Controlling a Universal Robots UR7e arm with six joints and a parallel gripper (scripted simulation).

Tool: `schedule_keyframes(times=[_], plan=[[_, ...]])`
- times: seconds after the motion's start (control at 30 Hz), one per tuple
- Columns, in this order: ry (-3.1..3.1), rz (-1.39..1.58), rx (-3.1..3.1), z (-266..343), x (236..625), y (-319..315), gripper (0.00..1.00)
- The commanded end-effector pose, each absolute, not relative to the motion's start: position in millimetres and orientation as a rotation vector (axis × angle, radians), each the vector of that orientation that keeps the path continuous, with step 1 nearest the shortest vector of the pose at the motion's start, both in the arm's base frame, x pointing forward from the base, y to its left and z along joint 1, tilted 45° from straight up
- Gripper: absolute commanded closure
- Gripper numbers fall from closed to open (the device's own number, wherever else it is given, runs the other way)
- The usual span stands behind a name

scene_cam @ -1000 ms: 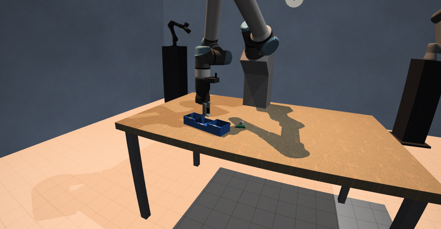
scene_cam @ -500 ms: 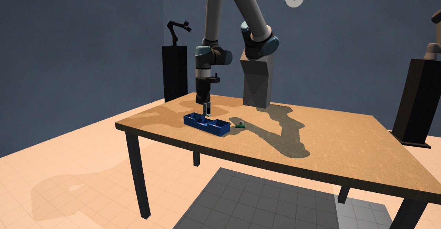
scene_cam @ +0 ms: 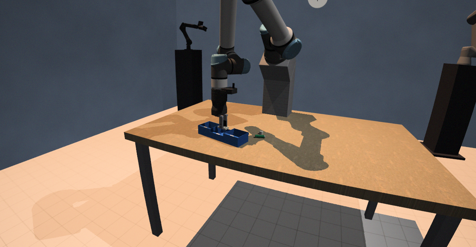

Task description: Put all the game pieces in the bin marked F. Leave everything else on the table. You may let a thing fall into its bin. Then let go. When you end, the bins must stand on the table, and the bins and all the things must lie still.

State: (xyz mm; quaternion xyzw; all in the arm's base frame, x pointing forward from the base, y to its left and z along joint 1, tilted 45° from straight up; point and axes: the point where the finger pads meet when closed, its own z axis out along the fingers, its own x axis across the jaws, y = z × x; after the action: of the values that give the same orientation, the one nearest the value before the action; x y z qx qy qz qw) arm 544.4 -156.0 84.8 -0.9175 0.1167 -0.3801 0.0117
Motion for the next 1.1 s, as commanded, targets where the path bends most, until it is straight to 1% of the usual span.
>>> schedule_keyframes(times=[0.0, 0.4, 0.9, 0.93, 1.07], plan=[[0.364, -1.188, -2.861, 78.2, 551.7, -156.9, 0.51], [0.364, -1.188, -2.861, 63.1, 566.7, -158.4, 0.51], [0.364, -1.188, -2.861, 63.2, 566.9, -158.7, 0.51], [0.364, -1.188, -2.861, 63.2, 566.9, -158.7, 0.35], [0.364, -1.188, -2.861, 63.2, 566.8, -158.7, 0.35]])
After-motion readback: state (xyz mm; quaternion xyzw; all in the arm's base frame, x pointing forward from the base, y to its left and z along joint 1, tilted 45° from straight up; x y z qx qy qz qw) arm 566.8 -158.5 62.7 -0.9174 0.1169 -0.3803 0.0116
